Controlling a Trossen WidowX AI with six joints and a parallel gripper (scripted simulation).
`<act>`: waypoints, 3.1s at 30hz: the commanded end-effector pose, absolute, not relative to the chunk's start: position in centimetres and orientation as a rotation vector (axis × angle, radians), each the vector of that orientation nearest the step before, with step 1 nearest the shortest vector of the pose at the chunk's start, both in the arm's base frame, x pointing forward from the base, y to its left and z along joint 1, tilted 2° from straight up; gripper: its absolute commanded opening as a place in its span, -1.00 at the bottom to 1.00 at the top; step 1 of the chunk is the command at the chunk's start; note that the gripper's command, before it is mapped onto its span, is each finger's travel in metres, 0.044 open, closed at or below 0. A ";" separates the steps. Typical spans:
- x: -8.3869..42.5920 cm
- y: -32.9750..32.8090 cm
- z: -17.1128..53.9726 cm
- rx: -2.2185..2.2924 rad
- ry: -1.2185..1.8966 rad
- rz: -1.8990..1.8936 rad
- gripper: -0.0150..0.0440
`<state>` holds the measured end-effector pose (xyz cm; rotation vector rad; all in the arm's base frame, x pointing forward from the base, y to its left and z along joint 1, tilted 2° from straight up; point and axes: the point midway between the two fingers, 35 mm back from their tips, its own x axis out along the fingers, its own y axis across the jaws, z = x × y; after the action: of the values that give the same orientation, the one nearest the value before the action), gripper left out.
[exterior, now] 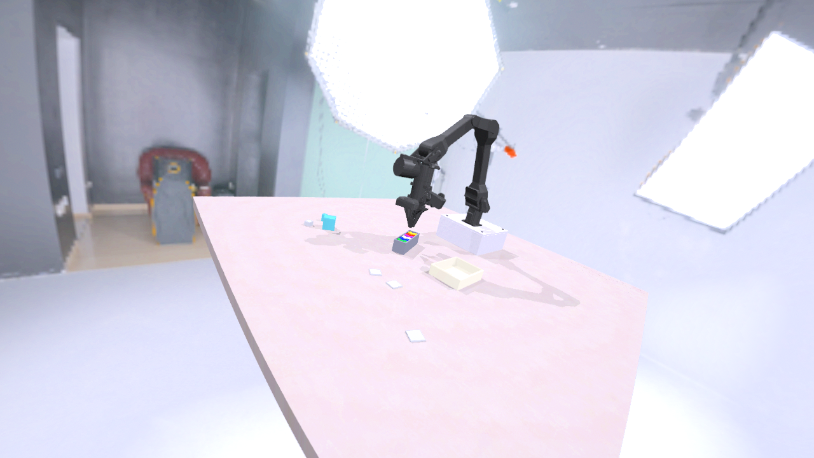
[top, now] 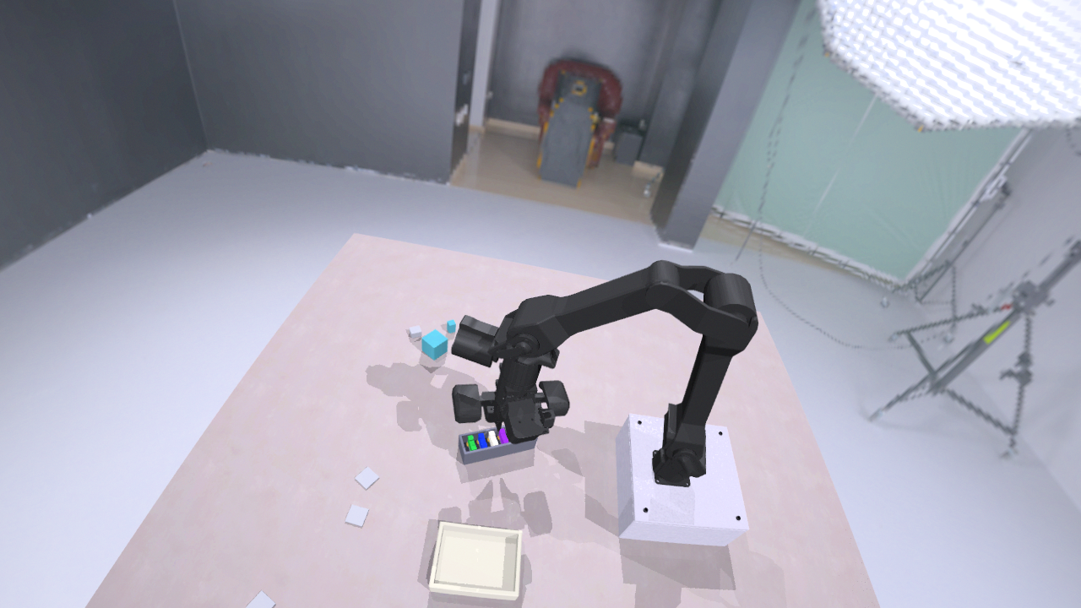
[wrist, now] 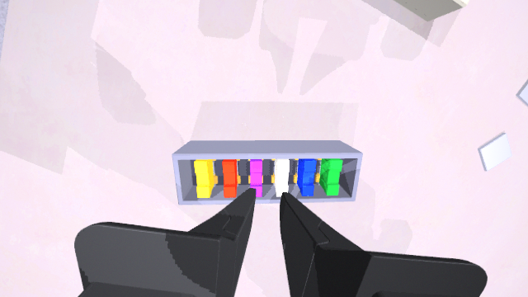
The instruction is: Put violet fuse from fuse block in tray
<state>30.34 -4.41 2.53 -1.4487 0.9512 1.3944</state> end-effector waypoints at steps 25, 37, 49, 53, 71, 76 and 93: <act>30.2 -5.0 1.3 -1.529 0.925 1.512 -0.24; 30.2 -4.9 0.2 -1.529 0.925 1.512 -0.24; 30.2 -4.9 -0.3 -1.529 0.925 1.512 -0.24; 30.2 -4.9 -0.3 -1.529 0.925 1.512 -0.24; 30.2 -4.9 -1.3 -1.529 0.925 1.512 -0.24; 30.2 -4.9 -1.3 -1.529 0.925 1.512 -0.24; 30.3 -4.8 -1.1 -1.528 0.919 1.512 -0.49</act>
<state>30.25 -4.80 -1.17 -1.5278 0.9190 1.5121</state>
